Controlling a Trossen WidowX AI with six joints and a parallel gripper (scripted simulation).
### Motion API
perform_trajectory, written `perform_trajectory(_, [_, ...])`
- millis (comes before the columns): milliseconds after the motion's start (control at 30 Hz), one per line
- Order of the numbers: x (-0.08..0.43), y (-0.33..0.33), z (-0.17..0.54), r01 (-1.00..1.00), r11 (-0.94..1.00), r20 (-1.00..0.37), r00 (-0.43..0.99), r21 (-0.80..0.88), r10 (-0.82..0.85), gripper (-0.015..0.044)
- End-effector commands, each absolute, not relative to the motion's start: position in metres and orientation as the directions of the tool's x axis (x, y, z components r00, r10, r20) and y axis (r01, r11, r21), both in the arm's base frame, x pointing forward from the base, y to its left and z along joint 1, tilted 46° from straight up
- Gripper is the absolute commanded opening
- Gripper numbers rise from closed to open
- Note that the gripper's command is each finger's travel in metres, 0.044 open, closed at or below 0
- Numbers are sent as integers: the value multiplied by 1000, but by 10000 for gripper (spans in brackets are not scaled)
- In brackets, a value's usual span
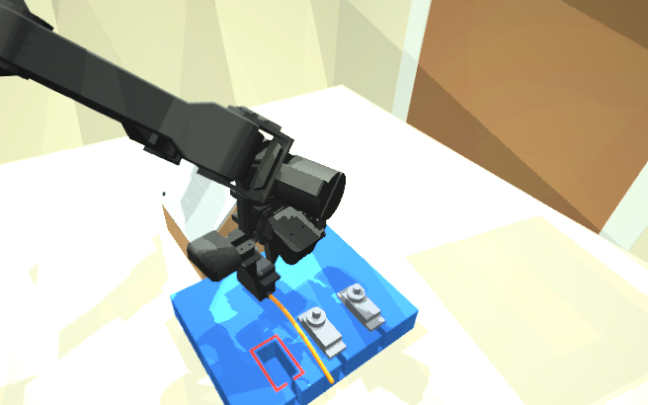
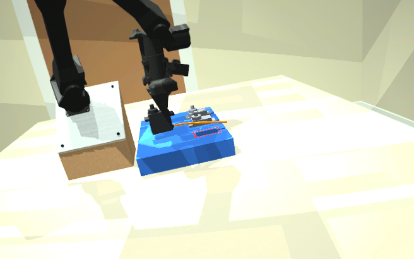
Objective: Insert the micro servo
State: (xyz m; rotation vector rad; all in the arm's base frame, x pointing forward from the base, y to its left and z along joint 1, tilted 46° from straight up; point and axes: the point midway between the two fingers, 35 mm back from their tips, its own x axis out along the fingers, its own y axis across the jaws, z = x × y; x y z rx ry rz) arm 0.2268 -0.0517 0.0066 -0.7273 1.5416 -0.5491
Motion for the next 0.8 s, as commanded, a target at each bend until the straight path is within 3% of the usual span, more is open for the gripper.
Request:
perform_trajectory(0, [226,-43,16,-116,690,-695,-4,-714,-719,0])
perform_trajectory(767, [232,-48,21,-116,690,-694,-4,-714,-720,0])
